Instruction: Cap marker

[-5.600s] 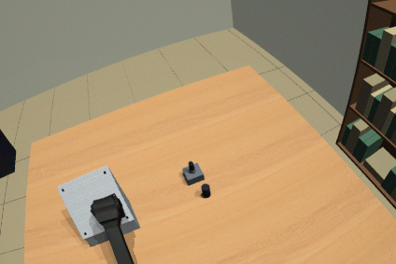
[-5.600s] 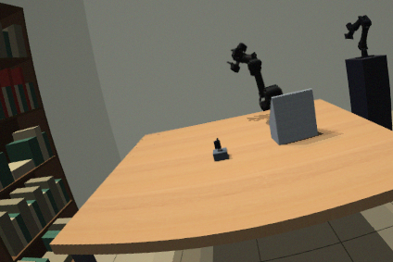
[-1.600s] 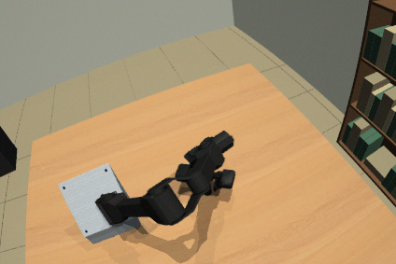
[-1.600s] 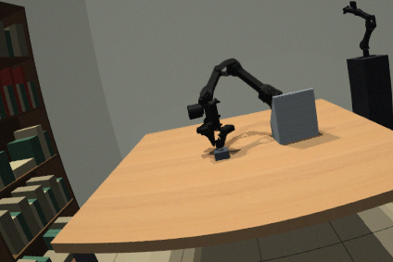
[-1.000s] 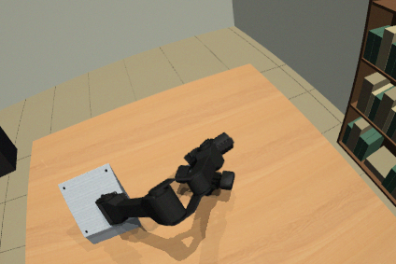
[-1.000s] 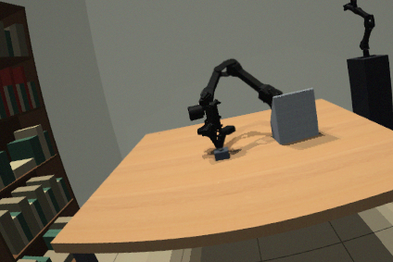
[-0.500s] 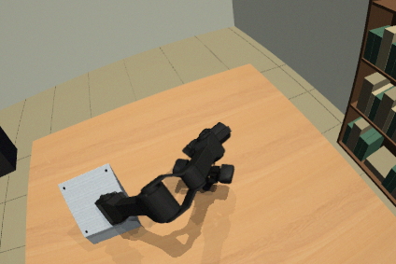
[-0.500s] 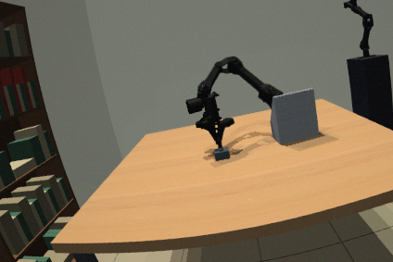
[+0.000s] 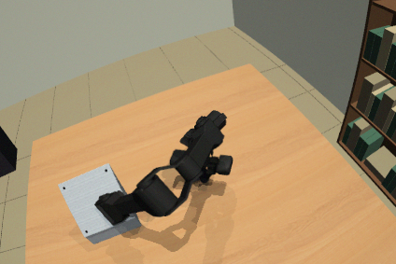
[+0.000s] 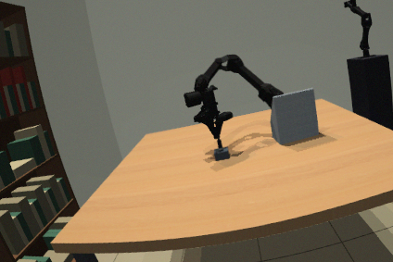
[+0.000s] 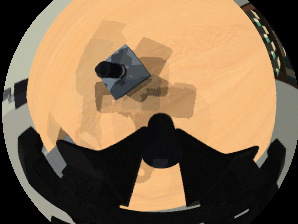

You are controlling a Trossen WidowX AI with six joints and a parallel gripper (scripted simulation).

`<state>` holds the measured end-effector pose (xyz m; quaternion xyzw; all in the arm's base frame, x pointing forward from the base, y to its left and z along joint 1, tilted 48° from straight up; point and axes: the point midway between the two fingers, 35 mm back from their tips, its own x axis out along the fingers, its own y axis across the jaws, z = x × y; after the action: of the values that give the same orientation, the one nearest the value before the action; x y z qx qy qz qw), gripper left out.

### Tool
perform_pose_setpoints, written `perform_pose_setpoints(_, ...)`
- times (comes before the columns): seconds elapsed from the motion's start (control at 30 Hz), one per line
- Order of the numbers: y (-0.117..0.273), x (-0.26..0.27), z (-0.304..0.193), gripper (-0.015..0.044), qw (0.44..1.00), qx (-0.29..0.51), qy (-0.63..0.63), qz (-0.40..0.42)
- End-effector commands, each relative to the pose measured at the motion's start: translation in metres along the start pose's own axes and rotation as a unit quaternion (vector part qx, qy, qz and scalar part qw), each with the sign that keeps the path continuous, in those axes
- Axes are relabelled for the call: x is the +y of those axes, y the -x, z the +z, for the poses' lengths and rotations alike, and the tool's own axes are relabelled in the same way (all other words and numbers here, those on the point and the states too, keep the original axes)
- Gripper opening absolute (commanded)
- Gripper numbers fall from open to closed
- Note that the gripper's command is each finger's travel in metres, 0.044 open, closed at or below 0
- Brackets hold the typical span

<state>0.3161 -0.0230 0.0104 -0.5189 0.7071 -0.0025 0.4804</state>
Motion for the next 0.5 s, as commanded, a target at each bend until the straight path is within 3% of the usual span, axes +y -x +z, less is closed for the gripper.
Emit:
perform_pose_setpoints(0.0,0.009,0.008,0.013,0.0,1.0,-0.005,0.002,0.001)
perform_pose_setpoints(0.47,0.036,0.046,0.05,0.0,1.0,-0.005,0.002,0.001)
